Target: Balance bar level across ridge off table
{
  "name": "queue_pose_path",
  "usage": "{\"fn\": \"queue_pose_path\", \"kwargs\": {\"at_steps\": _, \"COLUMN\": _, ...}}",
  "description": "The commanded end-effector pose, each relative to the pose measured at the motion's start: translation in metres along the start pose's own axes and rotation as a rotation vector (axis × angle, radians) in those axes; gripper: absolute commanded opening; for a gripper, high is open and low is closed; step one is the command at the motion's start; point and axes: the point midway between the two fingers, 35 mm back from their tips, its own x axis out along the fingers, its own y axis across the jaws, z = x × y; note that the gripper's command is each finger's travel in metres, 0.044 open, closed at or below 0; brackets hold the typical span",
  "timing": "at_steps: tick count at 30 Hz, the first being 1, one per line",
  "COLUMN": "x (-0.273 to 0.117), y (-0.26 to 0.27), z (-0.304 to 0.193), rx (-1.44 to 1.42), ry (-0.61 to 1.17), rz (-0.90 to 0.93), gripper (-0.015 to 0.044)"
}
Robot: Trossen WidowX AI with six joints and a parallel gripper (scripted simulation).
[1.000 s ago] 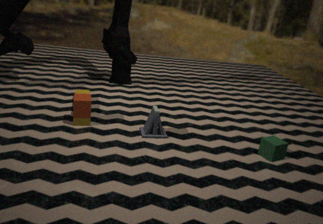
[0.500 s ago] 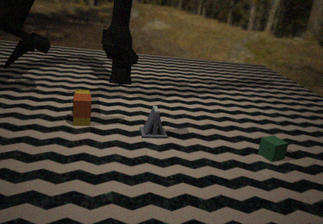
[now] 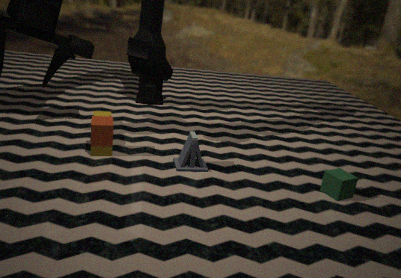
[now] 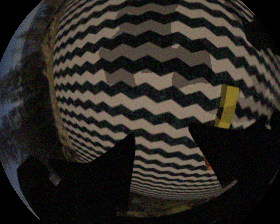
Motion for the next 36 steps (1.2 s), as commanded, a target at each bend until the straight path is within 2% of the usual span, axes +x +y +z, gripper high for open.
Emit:
{"fn": "queue_pose_path", "kwargs": {"at_steps": 1, "x": -0.006, "y": -0.013, "z": -0.012, "rx": 0.018, "ry": 0.005, "rz": -0.040, "gripper": 0.0315}}
{"fn": "queue_pose_path", "kwargs": {"at_steps": 25, "x": -0.058, "y": -0.106, "z": -0.057, "rx": 0.147, "ry": -0.101, "rz": -0.269, "gripper": 0.0315}}
{"fn": "queue_pose_path", "kwargs": {"at_steps": 30, "x": -0.042, "y": -0.109, "z": -0.058, "rx": 0.147, "ry": -0.101, "rz": -0.269, "gripper": 0.0315}}
{"fn": "queue_pose_path", "kwargs": {"at_steps": 36, "x": -0.002, "y": -0.120, "z": -0.055, "rx": 0.147, "ry": -0.101, "rz": -0.269, "gripper": 0.0315}}
